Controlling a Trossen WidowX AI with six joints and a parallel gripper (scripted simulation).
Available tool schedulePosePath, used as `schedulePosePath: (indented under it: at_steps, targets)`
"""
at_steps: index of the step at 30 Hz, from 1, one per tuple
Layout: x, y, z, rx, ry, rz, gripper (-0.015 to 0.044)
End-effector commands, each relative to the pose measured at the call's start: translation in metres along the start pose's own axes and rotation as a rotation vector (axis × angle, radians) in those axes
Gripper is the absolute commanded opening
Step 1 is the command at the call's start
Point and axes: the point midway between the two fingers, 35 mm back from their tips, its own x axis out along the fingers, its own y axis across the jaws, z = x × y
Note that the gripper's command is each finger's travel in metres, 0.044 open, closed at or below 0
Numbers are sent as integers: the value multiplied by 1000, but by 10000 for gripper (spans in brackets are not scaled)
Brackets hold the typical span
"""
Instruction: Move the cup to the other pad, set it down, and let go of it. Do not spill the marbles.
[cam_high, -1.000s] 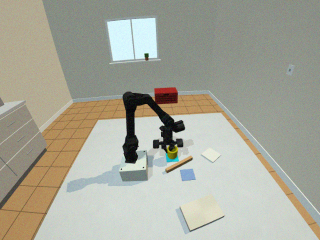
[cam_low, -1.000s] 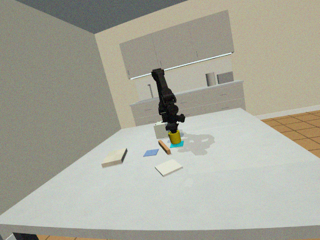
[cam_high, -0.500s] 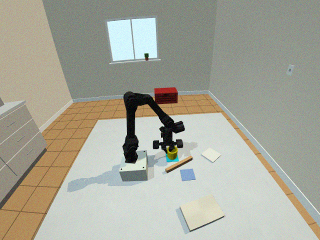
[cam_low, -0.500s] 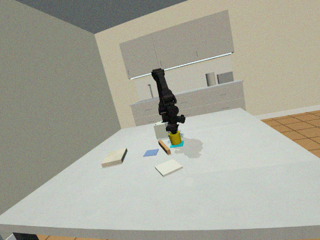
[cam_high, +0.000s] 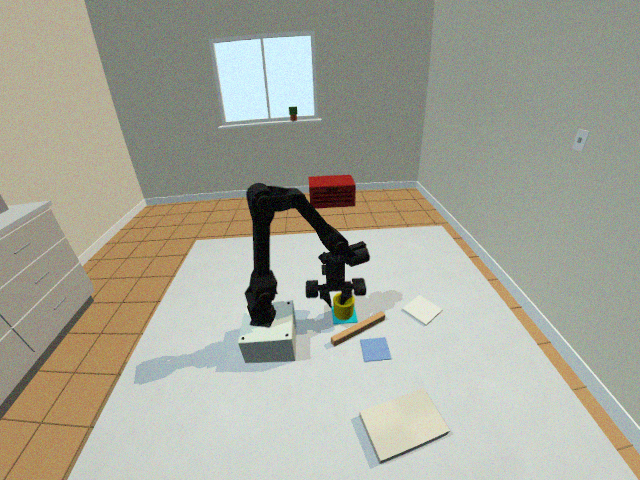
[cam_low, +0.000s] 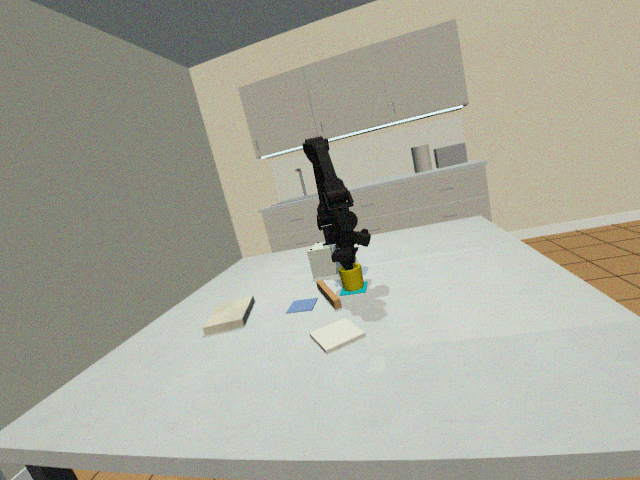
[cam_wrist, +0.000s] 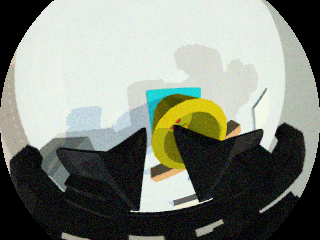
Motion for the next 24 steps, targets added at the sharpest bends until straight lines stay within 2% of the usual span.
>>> schedulePosePath:
  at_steps: [1, 24]
  targets:
    - [-4, -1, 0, 0, -1, -1, 147]
    - [-39, -2, 0, 2, -2, 2, 147]
